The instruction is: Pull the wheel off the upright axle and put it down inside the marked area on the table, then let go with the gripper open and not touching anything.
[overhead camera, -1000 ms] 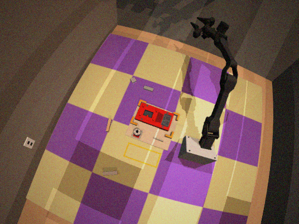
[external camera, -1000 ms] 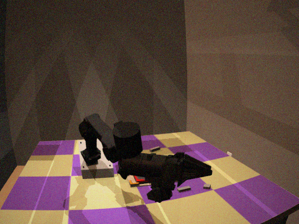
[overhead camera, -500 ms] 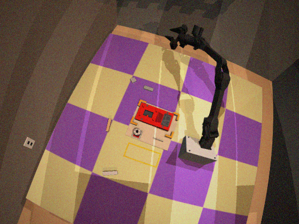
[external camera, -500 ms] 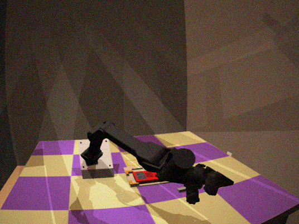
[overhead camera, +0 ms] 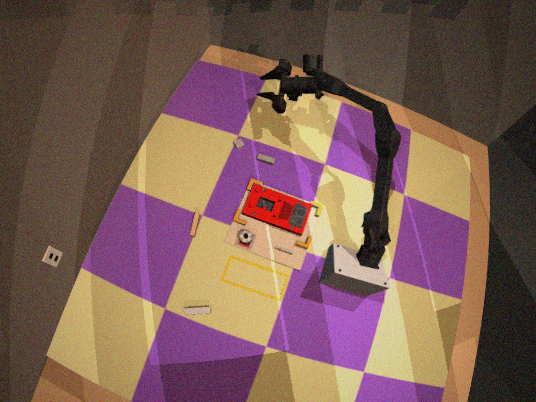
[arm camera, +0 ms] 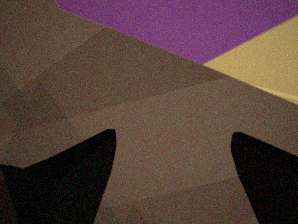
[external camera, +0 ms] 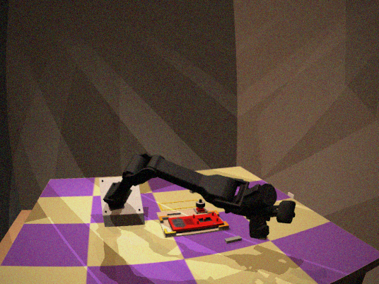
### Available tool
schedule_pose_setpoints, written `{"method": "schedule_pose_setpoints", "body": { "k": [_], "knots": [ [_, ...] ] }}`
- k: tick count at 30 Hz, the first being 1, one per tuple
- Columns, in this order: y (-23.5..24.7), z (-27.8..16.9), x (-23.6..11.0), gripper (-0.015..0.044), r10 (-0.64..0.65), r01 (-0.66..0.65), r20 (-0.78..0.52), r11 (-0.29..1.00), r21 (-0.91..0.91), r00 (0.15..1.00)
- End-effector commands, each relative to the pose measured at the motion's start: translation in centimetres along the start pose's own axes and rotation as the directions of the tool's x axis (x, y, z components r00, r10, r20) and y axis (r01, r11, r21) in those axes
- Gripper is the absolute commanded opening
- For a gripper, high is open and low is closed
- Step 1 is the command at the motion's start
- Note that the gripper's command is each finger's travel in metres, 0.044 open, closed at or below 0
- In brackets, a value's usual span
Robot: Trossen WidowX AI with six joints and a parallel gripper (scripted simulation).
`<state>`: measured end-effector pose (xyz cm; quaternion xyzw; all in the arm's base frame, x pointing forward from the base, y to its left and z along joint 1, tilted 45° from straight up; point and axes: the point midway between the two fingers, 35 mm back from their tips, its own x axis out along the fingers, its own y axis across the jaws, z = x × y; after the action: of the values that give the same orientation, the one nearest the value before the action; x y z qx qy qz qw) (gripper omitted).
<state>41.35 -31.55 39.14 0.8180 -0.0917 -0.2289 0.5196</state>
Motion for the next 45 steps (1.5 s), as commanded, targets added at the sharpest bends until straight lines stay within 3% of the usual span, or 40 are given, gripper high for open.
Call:
{"method": "schedule_pose_setpoints", "body": {
  "k": [1,7,12,18,23,30,36,39,45],
  "knots": [
    [-5.7,-1.7,3.1,0.0300,-0.146,0.147,0.021,0.986,-0.073,0.989],
    [-13.2,-3.9,5.6,0.0300,-0.330,0.340,0.084,0.912,-0.230,0.940],
    [-19.9,-5.6,6.5,0.0300,-0.473,0.499,0.167,0.773,-0.392,0.865],
    [-28.0,-7.8,5.9,0.0300,-0.609,0.633,0.284,0.494,-0.596,0.741],
    [-34.0,-9.2,4.2,0.0300,-0.667,0.661,0.395,0.196,-0.724,0.631],
    [-42.0,-10.1,-0.1,0.0300,-0.619,0.517,0.638,-0.398,-0.758,0.458],
    [-46.9,-10.5,-4.8,0.0300,-0.408,0.156,0.826,-0.854,-0.496,0.389],
    [-47.7,-10.7,-6.0,0.0300,-0.332,0.041,0.858,-0.925,-0.377,0.392],
    [-47.7,-10.7,-6.0,0.0300,-0.332,0.041,0.858,-0.925,-0.377,0.392]
  ]
}}
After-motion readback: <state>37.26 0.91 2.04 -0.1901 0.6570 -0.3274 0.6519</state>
